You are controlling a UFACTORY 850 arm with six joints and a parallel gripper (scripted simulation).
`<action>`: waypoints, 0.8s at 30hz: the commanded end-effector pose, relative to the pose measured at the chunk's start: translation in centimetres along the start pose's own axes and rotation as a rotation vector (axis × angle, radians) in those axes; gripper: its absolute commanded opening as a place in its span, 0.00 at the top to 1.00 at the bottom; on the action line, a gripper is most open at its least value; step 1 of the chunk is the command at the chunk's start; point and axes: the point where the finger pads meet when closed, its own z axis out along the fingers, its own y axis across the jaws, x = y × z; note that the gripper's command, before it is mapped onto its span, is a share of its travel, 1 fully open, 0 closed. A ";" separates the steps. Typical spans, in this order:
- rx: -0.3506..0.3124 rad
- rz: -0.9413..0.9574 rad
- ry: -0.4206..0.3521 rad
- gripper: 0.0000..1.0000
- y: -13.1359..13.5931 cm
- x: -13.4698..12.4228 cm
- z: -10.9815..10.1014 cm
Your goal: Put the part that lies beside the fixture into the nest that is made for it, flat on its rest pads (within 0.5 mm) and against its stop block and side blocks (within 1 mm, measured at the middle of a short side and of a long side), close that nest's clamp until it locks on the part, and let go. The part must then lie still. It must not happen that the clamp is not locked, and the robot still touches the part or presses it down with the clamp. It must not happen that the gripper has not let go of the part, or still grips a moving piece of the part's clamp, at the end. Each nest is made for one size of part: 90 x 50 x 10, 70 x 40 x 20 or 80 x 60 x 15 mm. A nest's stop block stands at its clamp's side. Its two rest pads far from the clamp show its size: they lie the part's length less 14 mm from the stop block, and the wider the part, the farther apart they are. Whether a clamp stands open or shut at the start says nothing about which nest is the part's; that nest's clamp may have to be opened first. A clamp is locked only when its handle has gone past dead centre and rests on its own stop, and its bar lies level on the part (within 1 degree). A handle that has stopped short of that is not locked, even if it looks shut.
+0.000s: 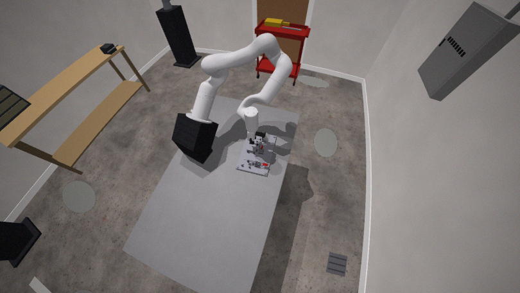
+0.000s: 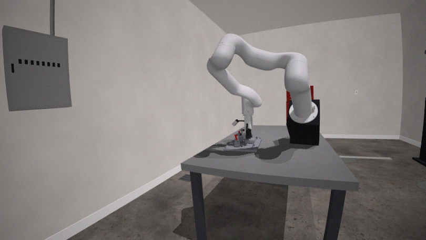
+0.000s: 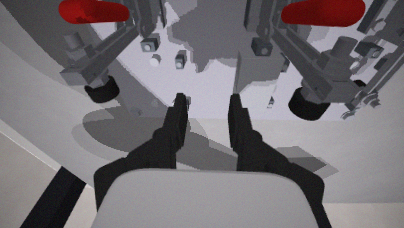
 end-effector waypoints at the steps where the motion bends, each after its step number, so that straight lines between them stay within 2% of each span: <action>1: 0.000 0.000 0.001 0.53 0.0 0.1 -2.8; 5: 0.000 0.000 0.001 0.53 0.0 0.0 -6.7; 8: 0.000 0.000 0.001 0.53 0.0 0.0 -6.7; 13: 0.000 0.000 0.001 0.53 0.0 0.0 -11.1; 18: 0.000 0.000 0.001 0.53 0.0 0.0 -12.8; 24: 0.000 0.000 0.001 0.53 0.0 0.1 -13.0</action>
